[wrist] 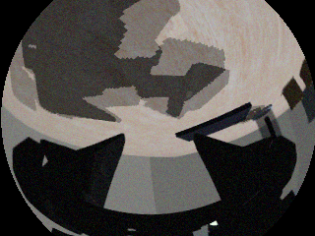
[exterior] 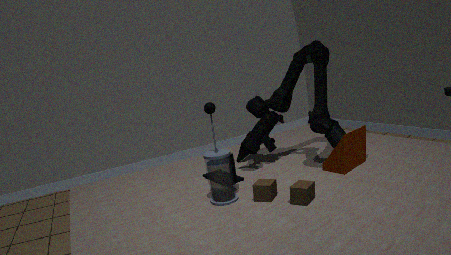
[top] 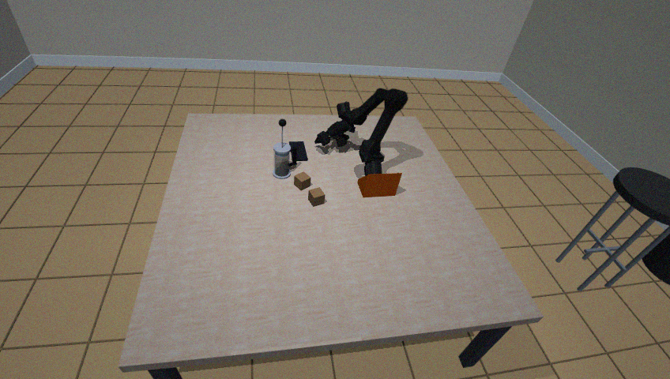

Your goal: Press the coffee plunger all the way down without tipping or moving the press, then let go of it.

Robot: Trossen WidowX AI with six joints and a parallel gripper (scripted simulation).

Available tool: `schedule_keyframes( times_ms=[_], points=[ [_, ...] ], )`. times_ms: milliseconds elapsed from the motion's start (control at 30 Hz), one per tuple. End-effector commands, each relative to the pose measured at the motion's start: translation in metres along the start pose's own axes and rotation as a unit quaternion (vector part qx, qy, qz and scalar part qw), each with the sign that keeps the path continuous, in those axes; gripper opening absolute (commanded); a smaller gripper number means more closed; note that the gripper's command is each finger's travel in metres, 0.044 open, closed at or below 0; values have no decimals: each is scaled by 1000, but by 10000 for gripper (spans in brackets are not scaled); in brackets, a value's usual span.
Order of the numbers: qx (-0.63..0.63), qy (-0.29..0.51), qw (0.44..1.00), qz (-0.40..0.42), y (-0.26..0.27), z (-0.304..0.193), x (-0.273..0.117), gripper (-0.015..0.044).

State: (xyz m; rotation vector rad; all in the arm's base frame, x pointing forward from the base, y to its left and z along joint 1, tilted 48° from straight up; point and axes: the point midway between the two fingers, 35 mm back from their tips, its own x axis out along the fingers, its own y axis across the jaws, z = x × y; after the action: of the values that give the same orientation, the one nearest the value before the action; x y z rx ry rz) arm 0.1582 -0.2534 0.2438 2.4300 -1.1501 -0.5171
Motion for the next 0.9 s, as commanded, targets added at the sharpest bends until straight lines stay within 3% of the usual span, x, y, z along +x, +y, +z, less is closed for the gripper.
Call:
schedule_keyframes(
  times_ms=[0, 167, 467, 867],
  points=[
    [-3, 0, 1000, -1, -1, -1, 0, 426],
    [-69, -1, 998, -14, -13, -10, 6, 440],
    [-372, 15, 925, -71, -81, -57, 16, 440],
    [-731, 93, 670, -88, -182, -122, -17, 440]
  ],
)
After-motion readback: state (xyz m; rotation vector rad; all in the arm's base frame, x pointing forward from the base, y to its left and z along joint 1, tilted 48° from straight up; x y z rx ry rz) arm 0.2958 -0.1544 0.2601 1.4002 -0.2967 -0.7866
